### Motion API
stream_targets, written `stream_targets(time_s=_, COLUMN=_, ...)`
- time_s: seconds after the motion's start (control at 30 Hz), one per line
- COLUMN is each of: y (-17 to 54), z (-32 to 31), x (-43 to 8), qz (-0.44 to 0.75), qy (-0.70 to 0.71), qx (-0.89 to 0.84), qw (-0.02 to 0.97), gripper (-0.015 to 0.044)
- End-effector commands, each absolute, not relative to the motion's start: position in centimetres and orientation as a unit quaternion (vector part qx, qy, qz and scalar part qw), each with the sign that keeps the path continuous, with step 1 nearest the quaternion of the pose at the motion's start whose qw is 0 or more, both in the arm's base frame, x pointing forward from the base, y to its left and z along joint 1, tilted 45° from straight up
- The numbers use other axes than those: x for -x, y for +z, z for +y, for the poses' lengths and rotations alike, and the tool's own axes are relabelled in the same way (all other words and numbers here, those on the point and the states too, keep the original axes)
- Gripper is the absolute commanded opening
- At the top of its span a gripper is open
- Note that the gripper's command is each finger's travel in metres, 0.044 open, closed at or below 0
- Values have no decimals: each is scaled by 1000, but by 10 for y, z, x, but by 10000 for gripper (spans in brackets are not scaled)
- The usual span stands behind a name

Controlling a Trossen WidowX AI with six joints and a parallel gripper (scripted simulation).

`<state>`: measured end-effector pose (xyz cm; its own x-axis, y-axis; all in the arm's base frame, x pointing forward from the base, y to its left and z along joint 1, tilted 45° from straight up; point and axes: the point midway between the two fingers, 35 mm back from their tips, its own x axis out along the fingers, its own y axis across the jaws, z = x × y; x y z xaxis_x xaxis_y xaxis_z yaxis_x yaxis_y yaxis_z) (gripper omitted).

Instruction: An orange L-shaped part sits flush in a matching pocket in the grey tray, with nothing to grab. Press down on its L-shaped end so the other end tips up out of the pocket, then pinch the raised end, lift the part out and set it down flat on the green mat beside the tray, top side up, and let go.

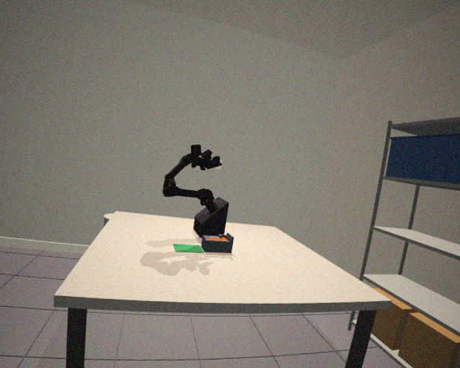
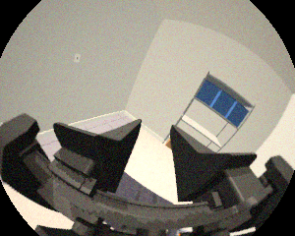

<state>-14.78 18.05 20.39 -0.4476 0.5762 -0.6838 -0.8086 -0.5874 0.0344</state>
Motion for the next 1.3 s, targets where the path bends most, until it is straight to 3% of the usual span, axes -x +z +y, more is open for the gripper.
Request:
stream_targets(time_s=0.0, y=187, z=214, x=117, qz=231, qy=761, qx=344, qw=499, gripper=180)
stream_targets(time_s=0.27, y=144, z=263, x=16, qz=336, qy=570, qx=372, qw=650, gripper=180)
stream_targets(time_s=0.57, y=88, z=250, x=-121, qz=476, qy=276, qx=365, qw=751, gripper=180)
stream_targets(time_s=0.9, y=22, z=146, x=-241, qz=588, qy=-65, qx=336, qw=733, gripper=180)
stream_targets(time_s=1.07, y=-5, z=86, x=-269, qz=619, qy=-193, qx=322, qw=690, gripper=180)
stream_targets(time_s=1.27, y=-16, z=71, x=-274, qz=622, qy=-210, qx=321, qw=683, gripper=180)
